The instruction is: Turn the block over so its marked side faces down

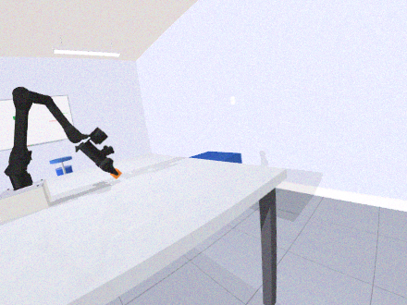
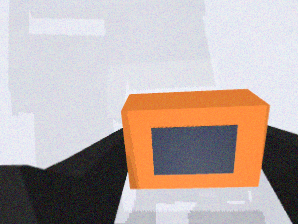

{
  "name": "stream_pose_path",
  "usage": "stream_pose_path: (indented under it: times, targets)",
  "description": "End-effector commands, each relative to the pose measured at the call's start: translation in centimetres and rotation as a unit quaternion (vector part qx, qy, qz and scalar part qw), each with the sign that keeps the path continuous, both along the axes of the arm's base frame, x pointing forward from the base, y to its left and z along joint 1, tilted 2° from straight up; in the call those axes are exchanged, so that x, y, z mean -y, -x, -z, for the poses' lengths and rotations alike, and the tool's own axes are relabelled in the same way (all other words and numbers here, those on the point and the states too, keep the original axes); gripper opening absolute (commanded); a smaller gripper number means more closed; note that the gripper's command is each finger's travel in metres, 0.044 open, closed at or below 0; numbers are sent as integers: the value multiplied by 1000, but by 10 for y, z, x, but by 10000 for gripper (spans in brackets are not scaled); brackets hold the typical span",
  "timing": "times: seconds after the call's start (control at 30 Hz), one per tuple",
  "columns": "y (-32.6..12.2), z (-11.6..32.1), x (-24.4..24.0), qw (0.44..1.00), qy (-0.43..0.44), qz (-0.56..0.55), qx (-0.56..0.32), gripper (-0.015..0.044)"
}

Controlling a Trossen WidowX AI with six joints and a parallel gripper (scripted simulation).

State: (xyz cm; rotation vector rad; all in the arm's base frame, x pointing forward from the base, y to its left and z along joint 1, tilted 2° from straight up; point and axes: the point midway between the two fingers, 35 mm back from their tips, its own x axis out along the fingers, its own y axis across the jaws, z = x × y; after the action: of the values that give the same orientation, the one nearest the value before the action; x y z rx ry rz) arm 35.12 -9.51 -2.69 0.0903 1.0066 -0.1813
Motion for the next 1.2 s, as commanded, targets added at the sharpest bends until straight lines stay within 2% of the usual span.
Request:
stream_pose_path:
  times: [0.0, 0.63, 1.17]
  targets:
    - [0, -1, -1, 1000, 2, -3, 11, 0]
    - [-11, 30, 4, 991, 31, -13, 130, 0]
    - [-4, 33, 1, 970, 47, -7, 236, 0]
